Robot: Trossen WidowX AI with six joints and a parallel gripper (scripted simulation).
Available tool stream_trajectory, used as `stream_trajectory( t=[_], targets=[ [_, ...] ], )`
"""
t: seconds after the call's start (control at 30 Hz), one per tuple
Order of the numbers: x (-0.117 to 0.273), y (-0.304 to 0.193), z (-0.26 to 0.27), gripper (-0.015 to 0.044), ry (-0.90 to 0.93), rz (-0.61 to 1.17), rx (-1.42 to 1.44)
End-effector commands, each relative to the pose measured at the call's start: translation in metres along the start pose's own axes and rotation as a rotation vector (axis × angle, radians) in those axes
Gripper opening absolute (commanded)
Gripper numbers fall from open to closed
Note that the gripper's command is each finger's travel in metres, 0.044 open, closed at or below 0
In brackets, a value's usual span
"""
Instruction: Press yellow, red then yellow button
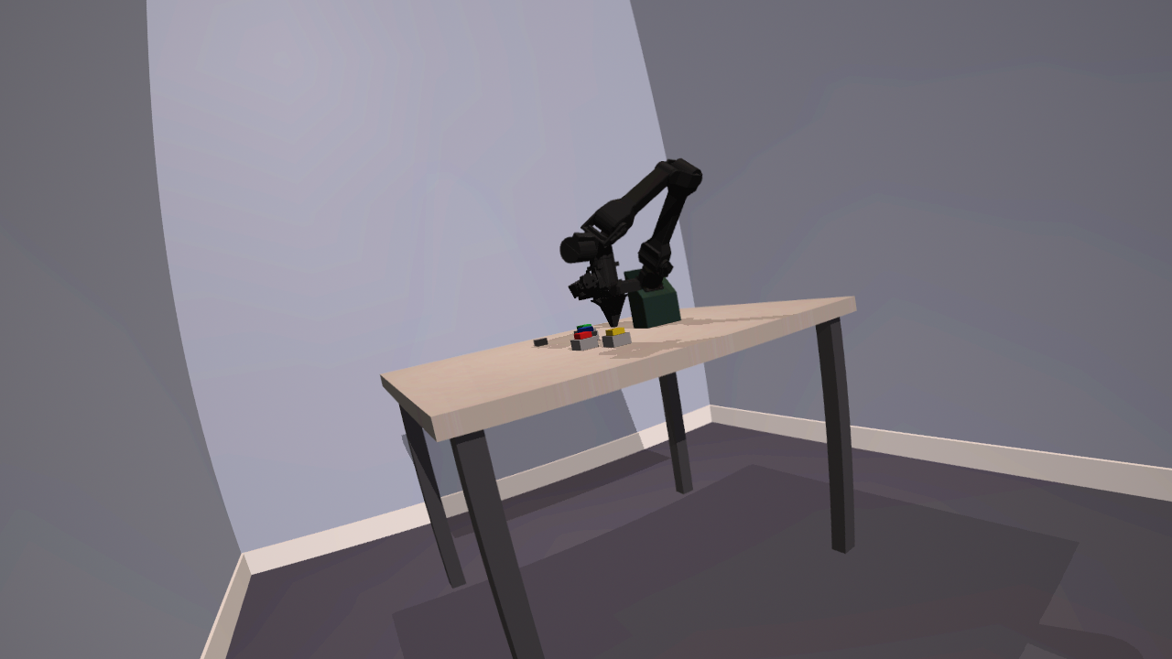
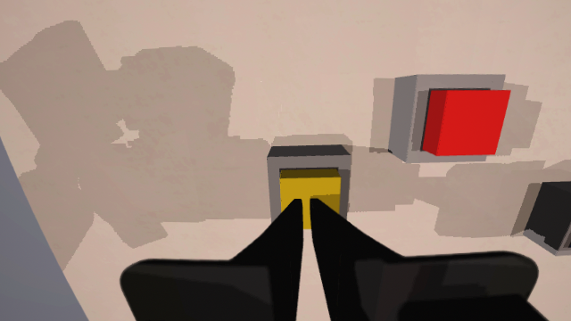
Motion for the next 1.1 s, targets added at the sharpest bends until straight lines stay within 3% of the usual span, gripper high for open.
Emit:
stream_trajectory(
  t=[0.0,0.73,0.87,1.0,1.07],
  targets=[
    [-0.007,-0.002,-0.002,0.002,-0.005,0.003,-0.011],
    [-0.012,-0.002,-0.002,0.002,-0.004,0.003,-0.011],
    [0.018,-0.002,-0.002,0.002,-0.005,0.003,-0.011],
    [0.021,-0.002,-0.002,0.002,-0.006,0.004,-0.011],
    [0.031,-0.005,-0.002,0.0072,-0.008,0.005,-0.011]
  ],
)
Point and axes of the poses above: the point midway between the two fingers, 35 mm back from their tips, its own x axis back along the fingers, its own z axis across the jaws, y = z × x, the point moved 3 cm from there along x, back along the fingers, and after that the axes turned 14 degrees about x, right-handed, at the moved point
